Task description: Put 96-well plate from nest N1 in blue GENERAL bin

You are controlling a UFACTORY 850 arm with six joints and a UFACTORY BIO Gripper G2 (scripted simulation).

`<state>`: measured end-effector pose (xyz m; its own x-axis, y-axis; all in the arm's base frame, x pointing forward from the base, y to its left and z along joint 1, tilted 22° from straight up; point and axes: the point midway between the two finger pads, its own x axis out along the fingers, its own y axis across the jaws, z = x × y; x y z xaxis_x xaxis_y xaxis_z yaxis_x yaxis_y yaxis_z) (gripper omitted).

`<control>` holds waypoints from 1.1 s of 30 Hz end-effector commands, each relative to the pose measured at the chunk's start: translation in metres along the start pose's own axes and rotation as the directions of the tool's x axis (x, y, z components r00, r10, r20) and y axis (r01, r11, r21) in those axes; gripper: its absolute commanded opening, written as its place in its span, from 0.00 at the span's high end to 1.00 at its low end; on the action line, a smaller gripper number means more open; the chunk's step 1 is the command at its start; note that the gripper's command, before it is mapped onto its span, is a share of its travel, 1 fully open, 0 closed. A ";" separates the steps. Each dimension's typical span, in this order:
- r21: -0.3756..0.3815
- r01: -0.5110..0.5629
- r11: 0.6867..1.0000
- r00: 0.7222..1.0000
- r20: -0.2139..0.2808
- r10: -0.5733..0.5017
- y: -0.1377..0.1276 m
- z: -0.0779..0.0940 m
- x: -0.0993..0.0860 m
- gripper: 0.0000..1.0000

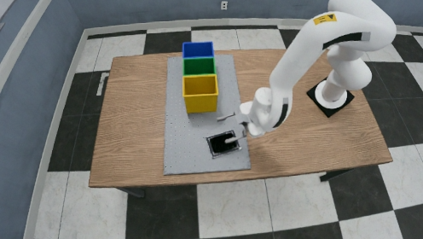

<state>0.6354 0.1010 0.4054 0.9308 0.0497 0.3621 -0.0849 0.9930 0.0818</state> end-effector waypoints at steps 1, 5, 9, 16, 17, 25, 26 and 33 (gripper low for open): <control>0.001 0.000 1.000 1.000 0.003 0.000 0.000 -0.007 0.001 0.63; 0.001 0.000 1.000 1.000 0.003 0.000 0.000 -0.014 0.001 0.63; 0.001 0.000 1.000 1.000 0.003 0.000 0.000 -0.017 0.001 0.63; 0.001 0.000 1.000 1.000 0.002 0.000 0.000 -0.029 0.001 0.63; 0.001 0.000 1.000 1.000 0.002 0.000 0.000 -0.031 0.001 0.63; 0.001 0.000 1.000 1.000 0.002 0.000 0.000 -0.041 0.001 0.63; 0.001 0.000 1.000 1.000 0.002 0.000 0.000 -0.043 0.001 0.63; 0.001 0.000 1.000 1.000 0.002 0.000 0.000 -0.054 0.001 0.63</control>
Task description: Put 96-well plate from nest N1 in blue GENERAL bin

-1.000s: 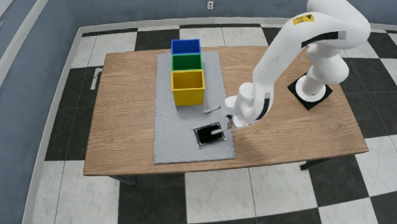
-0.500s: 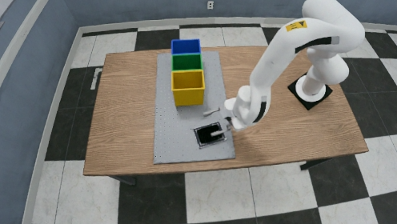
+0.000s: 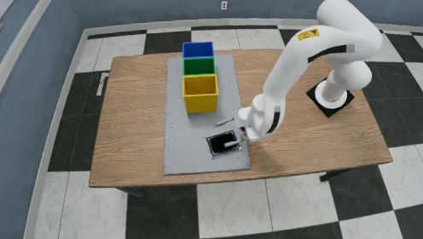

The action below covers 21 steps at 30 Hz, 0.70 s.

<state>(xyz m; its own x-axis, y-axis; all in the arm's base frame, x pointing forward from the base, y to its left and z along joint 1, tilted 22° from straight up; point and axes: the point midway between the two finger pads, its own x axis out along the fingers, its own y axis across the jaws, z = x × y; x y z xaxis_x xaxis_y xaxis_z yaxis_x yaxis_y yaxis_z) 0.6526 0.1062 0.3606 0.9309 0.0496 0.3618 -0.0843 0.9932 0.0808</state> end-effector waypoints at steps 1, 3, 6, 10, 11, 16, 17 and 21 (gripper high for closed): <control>0.002 0.000 1.000 1.000 0.003 0.000 0.000 -0.008 0.001 0.63; 0.002 0.000 1.000 1.000 0.003 0.000 0.000 -0.011 0.001 0.63; 0.002 0.000 1.000 1.000 0.003 0.000 0.000 -0.016 0.001 0.63; 0.002 0.000 1.000 1.000 0.003 0.000 0.000 -0.019 0.001 0.63; 0.002 0.000 1.000 1.000 0.003 0.000 0.000 -0.021 0.001 0.63; 0.002 0.000 1.000 1.000 0.003 0.000 0.000 -0.029 0.001 0.63; 0.002 0.000 1.000 1.000 0.003 0.000 0.000 -0.031 0.001 0.63; 0.002 0.000 1.000 1.000 0.003 0.000 0.000 -0.038 0.001 0.63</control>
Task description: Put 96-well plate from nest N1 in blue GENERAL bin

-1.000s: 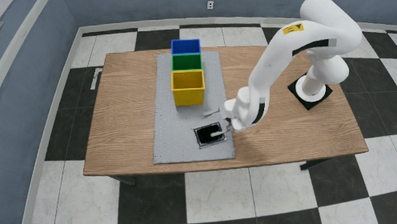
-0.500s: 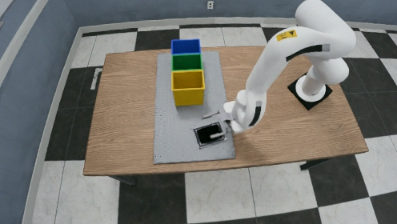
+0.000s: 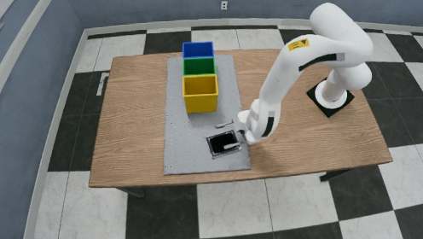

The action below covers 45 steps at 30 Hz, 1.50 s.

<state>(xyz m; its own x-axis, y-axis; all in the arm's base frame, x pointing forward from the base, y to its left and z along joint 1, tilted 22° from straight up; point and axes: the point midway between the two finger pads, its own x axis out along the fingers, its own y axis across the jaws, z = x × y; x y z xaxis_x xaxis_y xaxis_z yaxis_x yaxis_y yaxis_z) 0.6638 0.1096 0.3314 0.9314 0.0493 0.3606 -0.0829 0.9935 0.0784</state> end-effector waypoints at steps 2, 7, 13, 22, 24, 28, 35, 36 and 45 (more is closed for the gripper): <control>0.005 -0.001 1.000 1.000 0.004 0.001 0.000 -0.009 0.001 0.63; 0.005 -0.001 1.000 1.000 0.004 0.001 0.000 -0.014 0.001 0.63; 0.005 -0.001 1.000 1.000 0.004 0.001 0.000 -0.024 0.001 0.63; 0.005 -0.001 1.000 1.000 0.004 0.001 0.000 -0.036 0.001 0.63; 0.005 -0.001 1.000 1.000 0.004 0.001 0.000 -0.039 0.001 0.63; 0.005 -0.001 1.000 1.000 0.004 0.001 0.000 -0.046 0.001 0.63; 0.005 -0.001 1.000 1.000 0.004 0.001 0.000 -0.058 0.001 0.63; 0.005 -0.001 1.000 1.000 0.004 0.001 0.000 -0.058 0.001 0.63; 0.005 -0.001 1.000 1.000 0.004 0.001 0.000 -0.058 0.001 0.63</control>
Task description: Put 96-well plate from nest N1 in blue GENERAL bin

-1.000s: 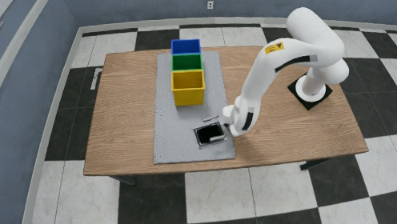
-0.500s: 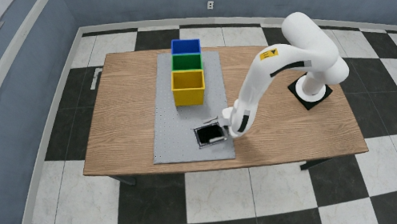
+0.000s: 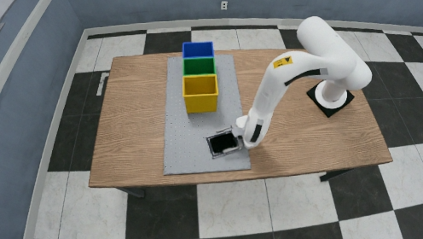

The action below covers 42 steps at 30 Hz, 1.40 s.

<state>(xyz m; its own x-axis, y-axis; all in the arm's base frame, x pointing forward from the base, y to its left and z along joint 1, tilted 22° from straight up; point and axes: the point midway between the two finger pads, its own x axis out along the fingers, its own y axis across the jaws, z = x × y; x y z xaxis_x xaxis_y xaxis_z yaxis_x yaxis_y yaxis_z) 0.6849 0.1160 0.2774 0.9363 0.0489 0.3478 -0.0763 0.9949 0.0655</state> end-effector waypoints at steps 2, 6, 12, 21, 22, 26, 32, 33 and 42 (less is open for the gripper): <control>0.019 -0.003 1.000 1.000 0.017 0.002 0.000 0.001 0.001 0.63; 0.019 -0.003 1.000 1.000 0.017 0.002 0.000 -0.001 0.001 0.63; 0.019 -0.003 1.000 1.000 0.017 0.002 0.000 -0.003 0.001 0.63; 0.019 -0.003 1.000 1.000 0.017 0.002 0.000 -0.009 0.001 0.63; 0.019 -0.003 1.000 1.000 0.017 0.002 0.000 -0.010 0.001 0.63; 0.019 -0.003 1.000 1.000 0.017 0.002 0.000 -0.012 0.001 0.63; 0.019 -0.003 1.000 1.000 0.017 0.002 0.000 -0.015 0.001 0.63; 0.019 -0.003 1.000 1.000 0.017 0.002 0.000 -0.016 0.001 0.63; 0.019 -0.003 1.000 1.000 0.017 0.002 0.000 -0.019 0.001 0.63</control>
<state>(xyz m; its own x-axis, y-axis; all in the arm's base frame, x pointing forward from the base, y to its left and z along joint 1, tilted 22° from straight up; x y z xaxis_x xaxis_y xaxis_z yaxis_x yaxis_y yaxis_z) 0.6918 0.1180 0.2592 0.9400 0.0496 0.3376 -0.0754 0.9951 0.0636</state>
